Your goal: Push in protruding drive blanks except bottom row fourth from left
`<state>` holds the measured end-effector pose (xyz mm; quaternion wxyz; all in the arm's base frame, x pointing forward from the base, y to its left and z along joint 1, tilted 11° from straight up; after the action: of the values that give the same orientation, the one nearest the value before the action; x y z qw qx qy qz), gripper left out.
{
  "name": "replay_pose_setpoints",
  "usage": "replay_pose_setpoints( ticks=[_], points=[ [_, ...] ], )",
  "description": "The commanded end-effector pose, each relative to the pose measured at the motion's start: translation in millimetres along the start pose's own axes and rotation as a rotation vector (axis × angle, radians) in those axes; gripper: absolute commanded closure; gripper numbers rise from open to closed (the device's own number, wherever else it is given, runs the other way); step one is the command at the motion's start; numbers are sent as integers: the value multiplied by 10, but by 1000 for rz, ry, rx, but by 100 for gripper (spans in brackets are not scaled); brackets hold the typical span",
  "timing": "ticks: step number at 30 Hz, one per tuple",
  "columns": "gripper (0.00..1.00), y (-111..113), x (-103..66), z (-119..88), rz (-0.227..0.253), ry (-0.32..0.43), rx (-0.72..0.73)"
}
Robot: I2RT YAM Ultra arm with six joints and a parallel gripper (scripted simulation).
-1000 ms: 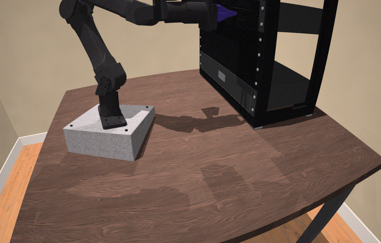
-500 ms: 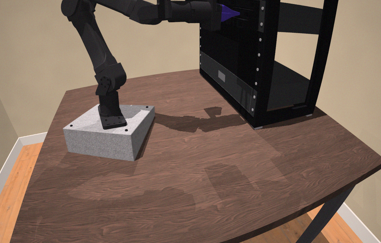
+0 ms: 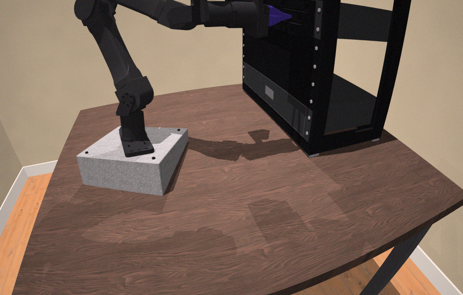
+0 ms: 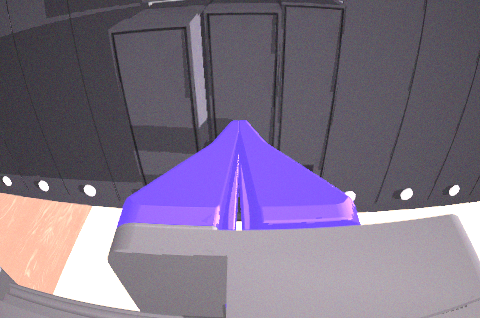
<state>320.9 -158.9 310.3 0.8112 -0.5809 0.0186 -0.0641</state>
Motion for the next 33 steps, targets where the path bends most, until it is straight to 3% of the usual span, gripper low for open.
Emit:
replay_pose_setpoints(
  ticks=[1,33],
  points=[
    [100,-220,92,-11,-58,19,-31],
    [100,-256,129,-56,-60,25,-31]
  ],
)
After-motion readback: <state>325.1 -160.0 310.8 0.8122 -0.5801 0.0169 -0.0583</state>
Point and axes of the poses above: the point where the finger pads meet when closed, its own x axis out along the fingers, its own y axis across the jaws, z = x × y, the point moved 2 cm from there along -x, back along the fingers, and after that the axes turned 8 degrees about x, right-handed, at the moved point
